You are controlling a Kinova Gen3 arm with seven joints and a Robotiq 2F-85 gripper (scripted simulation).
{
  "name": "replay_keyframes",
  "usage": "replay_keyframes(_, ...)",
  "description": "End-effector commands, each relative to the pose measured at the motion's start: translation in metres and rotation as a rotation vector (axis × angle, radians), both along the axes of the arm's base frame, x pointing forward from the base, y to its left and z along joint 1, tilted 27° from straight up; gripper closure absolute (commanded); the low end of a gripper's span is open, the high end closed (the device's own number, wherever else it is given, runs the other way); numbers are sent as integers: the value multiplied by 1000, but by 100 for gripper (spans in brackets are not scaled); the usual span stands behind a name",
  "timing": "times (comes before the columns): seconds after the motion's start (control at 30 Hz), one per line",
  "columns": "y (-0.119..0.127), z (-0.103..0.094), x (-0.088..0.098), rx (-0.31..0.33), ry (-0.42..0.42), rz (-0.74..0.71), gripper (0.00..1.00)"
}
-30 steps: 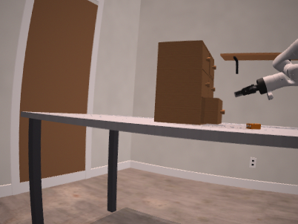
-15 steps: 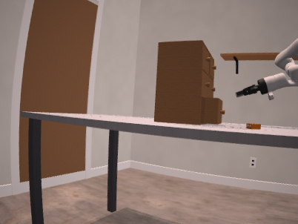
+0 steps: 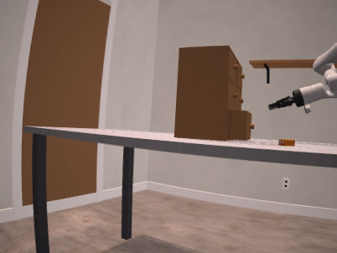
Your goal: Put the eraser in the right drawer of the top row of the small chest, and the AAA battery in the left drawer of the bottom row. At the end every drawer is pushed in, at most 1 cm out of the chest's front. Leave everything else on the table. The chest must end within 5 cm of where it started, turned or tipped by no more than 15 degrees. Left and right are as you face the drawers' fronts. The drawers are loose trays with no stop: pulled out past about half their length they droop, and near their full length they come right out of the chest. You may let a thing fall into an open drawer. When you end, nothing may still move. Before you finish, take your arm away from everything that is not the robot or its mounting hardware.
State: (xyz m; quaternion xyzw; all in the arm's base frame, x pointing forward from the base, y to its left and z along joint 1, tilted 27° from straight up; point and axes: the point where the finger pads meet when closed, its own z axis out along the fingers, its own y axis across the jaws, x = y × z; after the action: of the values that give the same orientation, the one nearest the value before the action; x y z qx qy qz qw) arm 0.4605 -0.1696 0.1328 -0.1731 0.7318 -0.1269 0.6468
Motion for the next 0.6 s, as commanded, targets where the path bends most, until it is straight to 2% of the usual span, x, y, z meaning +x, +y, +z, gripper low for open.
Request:
replay_keyframes(0.0, -8, 2, -2, 2, 1, -3, 76)
replay_keyframes(0.57, -25, 7, -7, -13, 3, -3, 76)
